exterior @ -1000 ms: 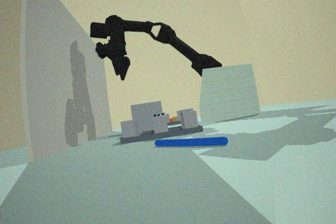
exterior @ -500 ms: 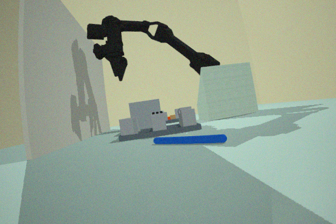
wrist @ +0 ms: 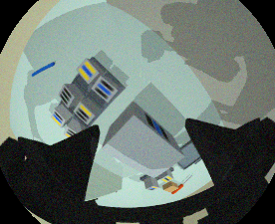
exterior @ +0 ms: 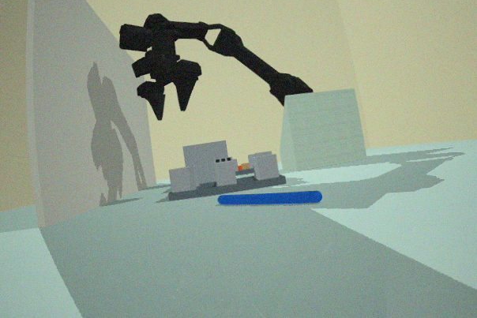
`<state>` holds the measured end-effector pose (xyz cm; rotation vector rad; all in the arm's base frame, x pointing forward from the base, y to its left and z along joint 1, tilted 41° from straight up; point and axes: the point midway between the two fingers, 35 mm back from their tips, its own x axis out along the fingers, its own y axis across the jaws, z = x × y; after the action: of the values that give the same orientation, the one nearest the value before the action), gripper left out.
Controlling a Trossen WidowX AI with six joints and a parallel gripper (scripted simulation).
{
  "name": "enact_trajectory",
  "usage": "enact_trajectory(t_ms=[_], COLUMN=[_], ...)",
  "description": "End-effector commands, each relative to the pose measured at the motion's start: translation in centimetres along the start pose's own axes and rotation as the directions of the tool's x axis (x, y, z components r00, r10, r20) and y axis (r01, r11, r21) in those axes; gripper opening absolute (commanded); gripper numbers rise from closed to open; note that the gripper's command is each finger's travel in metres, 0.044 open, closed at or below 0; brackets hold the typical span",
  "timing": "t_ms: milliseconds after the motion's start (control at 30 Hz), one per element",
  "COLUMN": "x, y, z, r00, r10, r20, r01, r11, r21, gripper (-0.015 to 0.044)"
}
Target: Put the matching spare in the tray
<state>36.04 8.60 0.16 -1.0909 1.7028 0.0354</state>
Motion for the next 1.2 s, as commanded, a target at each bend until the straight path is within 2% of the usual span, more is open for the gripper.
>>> enact_trajectory(t_ms=[0,100,467,633,667,1167], x=[3.1,3.7,3.7,7.4,7.7,8.5], y=[5.8,6.9,6.9,6.9,6.9,6.6], z=[2.3,2.7,2.7,2.6,2.6,2.6], r00=[1.000,1.000,1.000,1.000,1.000,1.000], r10=[-0.003,-0.009,-0.009,-0.010,-0.011,-0.011], r20=[-0.007,-0.005,-0.005,-0.006,-0.006,-0.006], r01=[-0.002,0.002,0.002,0.003,0.003,0.003], r11=[0.792,0.702,0.702,0.702,0.702,0.702], r21=[-0.610,-0.712,-0.712,-0.712,-0.712,-0.712], gripper=[0.0440,0.0440,0.0440,0.0309,0.0300,0.0300])
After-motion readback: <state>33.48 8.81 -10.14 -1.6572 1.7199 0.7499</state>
